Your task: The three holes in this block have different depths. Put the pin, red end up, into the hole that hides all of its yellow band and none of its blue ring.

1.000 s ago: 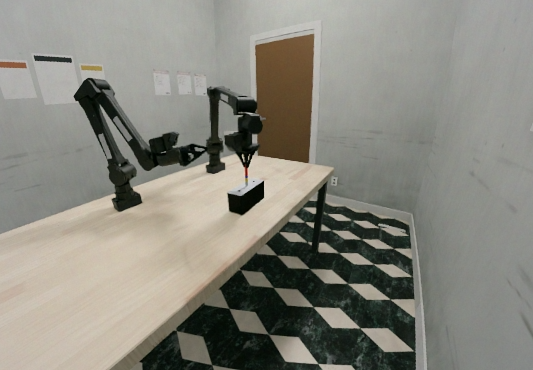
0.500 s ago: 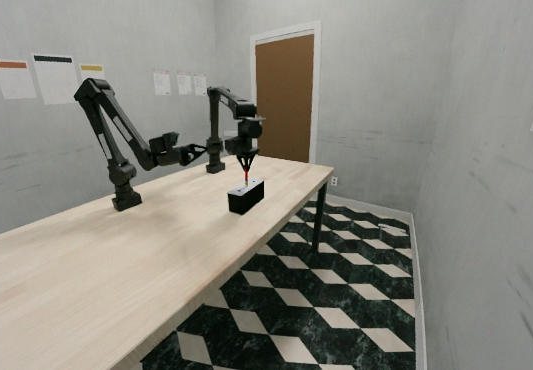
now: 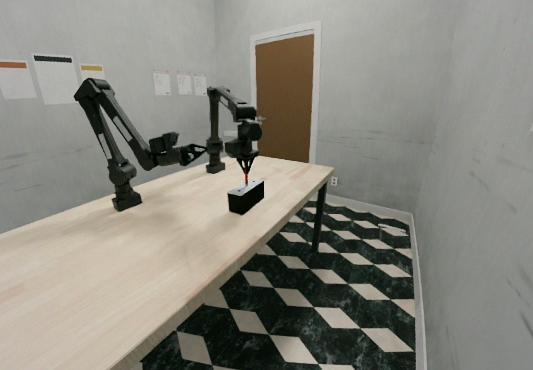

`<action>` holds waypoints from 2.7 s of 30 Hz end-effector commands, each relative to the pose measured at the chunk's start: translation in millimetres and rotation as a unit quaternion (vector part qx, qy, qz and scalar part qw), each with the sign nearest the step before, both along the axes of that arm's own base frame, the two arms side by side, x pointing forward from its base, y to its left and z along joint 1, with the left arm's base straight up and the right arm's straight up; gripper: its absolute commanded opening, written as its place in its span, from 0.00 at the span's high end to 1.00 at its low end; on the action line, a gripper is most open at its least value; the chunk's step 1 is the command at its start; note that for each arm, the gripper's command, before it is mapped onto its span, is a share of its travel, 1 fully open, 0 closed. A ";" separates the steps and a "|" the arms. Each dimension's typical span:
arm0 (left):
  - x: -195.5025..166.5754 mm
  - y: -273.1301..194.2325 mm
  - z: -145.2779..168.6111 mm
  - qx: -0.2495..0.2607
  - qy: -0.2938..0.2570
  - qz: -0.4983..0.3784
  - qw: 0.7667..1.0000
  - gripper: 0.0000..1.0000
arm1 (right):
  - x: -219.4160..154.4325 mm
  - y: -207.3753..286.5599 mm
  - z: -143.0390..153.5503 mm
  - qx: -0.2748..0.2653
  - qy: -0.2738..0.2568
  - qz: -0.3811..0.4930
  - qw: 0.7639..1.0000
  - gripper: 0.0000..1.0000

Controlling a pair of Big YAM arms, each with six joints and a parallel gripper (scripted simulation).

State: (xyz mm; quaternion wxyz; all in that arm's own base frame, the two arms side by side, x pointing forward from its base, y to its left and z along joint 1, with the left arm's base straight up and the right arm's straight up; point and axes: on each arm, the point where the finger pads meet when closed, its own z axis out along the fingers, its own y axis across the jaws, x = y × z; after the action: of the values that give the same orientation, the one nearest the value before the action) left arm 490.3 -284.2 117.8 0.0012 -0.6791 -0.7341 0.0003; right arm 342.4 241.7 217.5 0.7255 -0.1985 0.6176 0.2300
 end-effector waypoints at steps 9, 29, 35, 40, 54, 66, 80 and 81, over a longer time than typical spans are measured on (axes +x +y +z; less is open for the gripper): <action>9.1 -8.7 -12.5 -0.003 -0.009 0.000 1.000 0.95 | 5.3 3.9 10.3 0.010 -0.010 0.000 1.000 0.00; 2.3 -1.9 -43.4 0.000 0.003 -0.002 1.000 0.95 | 5.3 3.9 10.3 0.010 -0.010 0.000 1.000 0.00; 5.1 -0.9 -45.4 -0.003 0.001 -0.003 1.000 0.95 | 5.3 3.9 10.3 0.010 -0.010 0.000 1.000 0.00; 11.4 -5.3 -10.4 -0.013 -0.013 -0.003 1.000 0.95 | 5.3 3.9 10.3 0.010 -0.010 0.000 1.000 0.00; 15.0 -10.3 10.2 -0.016 -0.019 0.000 1.000 0.95 | 5.3 3.9 10.3 0.010 -0.010 0.000 1.000 0.00; 14.9 -10.2 10.0 -0.016 -0.019 0.000 1.000 0.95 | 8.4 3.8 -5.5 -0.007 0.018 -0.005 1.000 0.00; 16.5 -8.2 -12.7 -0.011 -0.011 -0.002 1.000 0.95 | 10.6 3.8 -33.2 -0.038 0.065 -0.009 0.997 0.00; 14.2 -3.1 -17.5 -0.008 -0.005 -0.002 1.000 0.95 | 10.6 3.8 -34.0 -0.039 0.066 -0.009 0.997 0.00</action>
State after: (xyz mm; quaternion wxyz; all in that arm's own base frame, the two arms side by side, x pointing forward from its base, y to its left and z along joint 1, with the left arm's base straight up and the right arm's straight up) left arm 490.2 -284.4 107.9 -0.0015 -0.6787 -0.7344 0.0017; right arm 346.4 241.4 182.8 0.6815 -0.2091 0.6690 0.2106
